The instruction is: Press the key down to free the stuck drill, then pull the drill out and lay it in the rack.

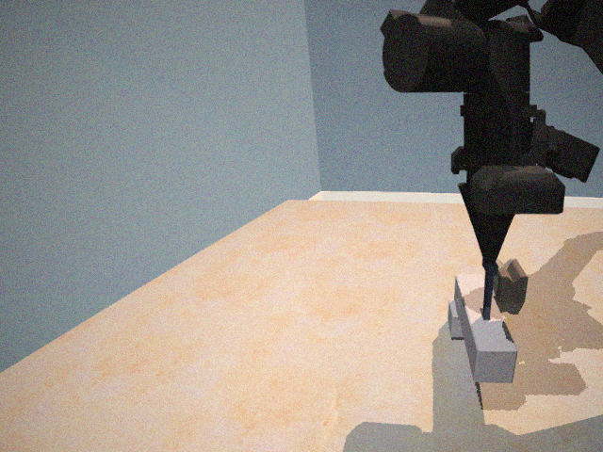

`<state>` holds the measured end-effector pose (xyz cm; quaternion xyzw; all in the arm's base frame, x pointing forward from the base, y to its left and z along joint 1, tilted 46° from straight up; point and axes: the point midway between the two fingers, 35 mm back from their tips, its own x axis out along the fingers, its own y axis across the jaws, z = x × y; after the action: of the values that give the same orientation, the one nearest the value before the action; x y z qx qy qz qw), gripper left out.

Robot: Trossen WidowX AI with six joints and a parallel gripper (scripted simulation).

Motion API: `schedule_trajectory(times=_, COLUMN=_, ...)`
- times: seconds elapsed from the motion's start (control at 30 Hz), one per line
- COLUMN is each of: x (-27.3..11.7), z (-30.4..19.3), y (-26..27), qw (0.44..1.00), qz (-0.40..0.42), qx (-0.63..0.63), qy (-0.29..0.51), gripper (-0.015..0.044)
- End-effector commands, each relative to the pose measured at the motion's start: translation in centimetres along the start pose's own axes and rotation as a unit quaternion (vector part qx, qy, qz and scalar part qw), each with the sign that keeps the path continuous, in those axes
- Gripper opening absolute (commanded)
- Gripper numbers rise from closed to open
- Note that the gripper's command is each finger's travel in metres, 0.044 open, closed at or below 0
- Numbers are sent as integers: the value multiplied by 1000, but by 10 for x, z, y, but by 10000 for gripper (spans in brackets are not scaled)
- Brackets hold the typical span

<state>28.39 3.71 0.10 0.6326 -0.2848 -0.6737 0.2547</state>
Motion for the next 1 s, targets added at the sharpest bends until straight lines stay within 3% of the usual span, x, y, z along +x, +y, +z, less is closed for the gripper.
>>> schedule_trajectory(times=0.0, x=3, z=3, y=3, qw=1000, qz=6, qx=-4, qy=-5, gripper=0)
schedule_trajectory(times=0.97, x=11, z=-1, y=0, qw=1000, qz=6, qx=-4, qy=-4, gripper=0)
